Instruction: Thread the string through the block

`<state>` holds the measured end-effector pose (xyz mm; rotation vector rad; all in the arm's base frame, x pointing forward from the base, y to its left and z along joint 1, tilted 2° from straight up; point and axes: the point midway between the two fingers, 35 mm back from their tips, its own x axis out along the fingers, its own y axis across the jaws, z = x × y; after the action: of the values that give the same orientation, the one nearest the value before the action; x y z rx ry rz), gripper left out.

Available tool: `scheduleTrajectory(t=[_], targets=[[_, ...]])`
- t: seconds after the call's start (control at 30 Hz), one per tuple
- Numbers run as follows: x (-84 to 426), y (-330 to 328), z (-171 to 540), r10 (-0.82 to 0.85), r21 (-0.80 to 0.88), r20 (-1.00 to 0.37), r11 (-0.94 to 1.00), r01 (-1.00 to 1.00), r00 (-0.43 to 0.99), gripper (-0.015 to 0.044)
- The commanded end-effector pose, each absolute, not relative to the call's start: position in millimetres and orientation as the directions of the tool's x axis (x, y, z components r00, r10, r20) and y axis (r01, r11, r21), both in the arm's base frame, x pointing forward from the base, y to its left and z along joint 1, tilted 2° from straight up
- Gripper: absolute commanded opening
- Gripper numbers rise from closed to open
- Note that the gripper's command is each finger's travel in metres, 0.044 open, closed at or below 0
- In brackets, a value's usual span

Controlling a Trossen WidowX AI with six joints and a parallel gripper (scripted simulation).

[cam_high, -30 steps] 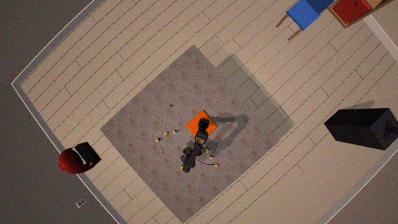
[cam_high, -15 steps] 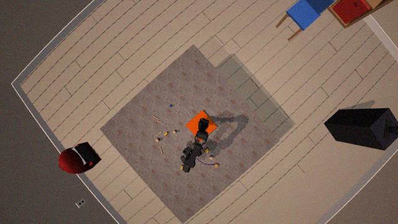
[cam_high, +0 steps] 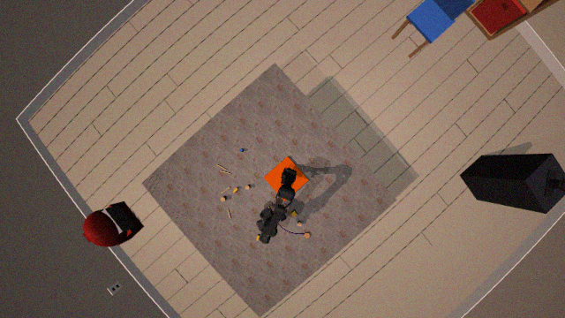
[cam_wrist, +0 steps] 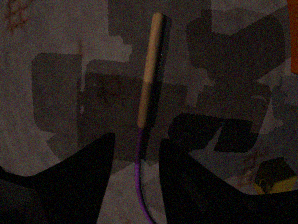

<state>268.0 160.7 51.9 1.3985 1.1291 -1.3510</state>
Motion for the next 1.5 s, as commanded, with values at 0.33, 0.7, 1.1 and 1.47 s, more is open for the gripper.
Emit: scheduleTrajectory(t=[0.33,0.7,1.1,1.47], targets=[[265.1,160.8,24.5,0.037,-0.017,-0.999,-0.219,0.975,-0.009,0.0122],[264.3,160.7,15.8,0.037,-0.017,-0.999,-0.219,0.975,-0.009,0.0122],[265.1,160.5,17.4,0.036,-0.013,-0.999,-0.217,0.976,-0.005,0.0],[265.7,160.6,23.1,0.036,-0.013,-0.999,-0.217,0.976,-0.005,0.0]])
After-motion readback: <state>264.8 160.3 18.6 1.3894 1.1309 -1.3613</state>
